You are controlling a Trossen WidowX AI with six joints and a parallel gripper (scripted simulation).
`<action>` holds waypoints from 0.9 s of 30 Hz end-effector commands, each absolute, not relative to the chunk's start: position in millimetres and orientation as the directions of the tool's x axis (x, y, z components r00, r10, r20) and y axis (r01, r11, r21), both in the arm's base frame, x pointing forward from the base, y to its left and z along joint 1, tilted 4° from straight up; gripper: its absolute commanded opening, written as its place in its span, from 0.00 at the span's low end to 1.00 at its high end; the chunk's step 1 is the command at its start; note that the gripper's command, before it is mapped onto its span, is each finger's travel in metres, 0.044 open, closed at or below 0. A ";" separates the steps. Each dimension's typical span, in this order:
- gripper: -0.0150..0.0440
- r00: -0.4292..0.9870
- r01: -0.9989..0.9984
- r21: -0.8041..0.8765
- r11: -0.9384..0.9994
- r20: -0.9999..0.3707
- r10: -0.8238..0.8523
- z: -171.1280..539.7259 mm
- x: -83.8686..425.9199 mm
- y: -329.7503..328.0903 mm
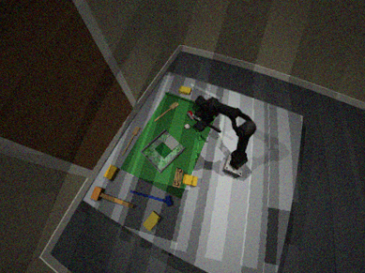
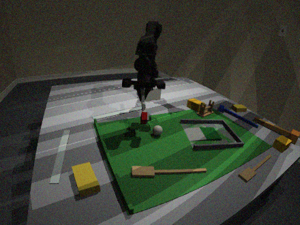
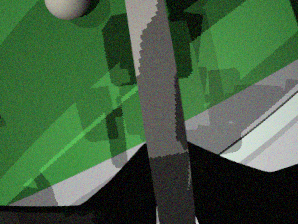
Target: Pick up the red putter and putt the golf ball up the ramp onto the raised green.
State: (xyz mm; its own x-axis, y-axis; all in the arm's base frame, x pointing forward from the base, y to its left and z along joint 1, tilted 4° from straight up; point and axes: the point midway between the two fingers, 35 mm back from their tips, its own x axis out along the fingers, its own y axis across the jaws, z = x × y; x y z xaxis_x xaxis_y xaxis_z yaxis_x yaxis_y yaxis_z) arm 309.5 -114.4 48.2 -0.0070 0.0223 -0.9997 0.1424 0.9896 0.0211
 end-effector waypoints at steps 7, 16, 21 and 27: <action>0.25 -0.019 0.149 0.020 0.989 -1.000 0.023 24.6 306.5 -113.7; 0.25 -0.019 0.149 0.020 0.989 -1.000 0.023 11.2 306.5 -113.4; 0.25 -0.019 0.149 0.020 0.989 -1.000 0.023 3.1 306.2 -113.1; 0.25 -0.019 0.149 0.020 0.989 -1.000 0.023 -4.0 305.8 -112.8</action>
